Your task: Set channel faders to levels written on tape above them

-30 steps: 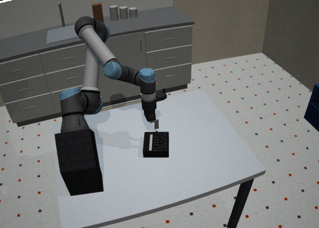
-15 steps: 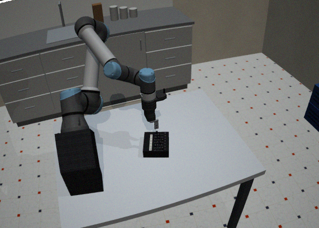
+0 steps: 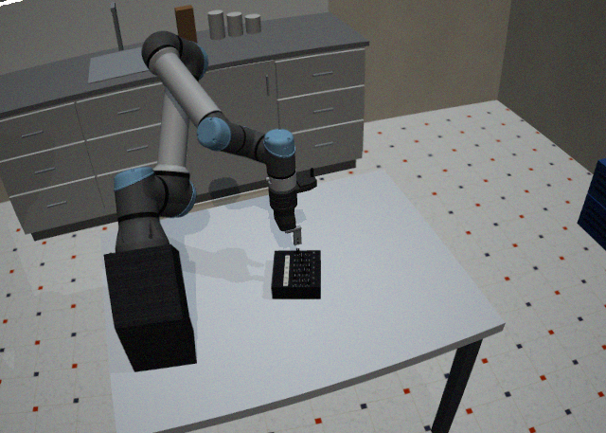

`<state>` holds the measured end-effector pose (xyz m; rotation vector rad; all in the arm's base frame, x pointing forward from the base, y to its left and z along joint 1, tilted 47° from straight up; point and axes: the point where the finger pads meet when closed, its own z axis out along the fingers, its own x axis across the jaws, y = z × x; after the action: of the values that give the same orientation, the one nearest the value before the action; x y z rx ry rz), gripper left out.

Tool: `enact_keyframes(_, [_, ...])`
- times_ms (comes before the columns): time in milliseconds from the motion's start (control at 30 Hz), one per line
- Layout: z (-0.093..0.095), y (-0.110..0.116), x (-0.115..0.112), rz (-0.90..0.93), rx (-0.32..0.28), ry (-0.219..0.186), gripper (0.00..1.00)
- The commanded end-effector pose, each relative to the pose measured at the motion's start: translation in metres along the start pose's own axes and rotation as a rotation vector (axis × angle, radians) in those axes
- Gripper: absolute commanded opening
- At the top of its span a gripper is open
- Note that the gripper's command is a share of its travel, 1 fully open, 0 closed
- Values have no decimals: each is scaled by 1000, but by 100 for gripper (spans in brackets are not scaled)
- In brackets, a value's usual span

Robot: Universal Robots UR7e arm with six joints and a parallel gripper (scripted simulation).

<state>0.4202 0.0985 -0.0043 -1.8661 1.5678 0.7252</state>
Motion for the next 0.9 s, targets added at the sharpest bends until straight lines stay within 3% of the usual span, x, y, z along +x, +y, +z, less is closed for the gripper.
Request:
enact_keyframes(0, [0, -1, 0, -19, 1, 1, 100])
enact_keyframes(500, [3, -10, -3, -231, 5, 4, 100])
enact_keyframes(867, [9, -22, -7, -591, 11, 10, 100])
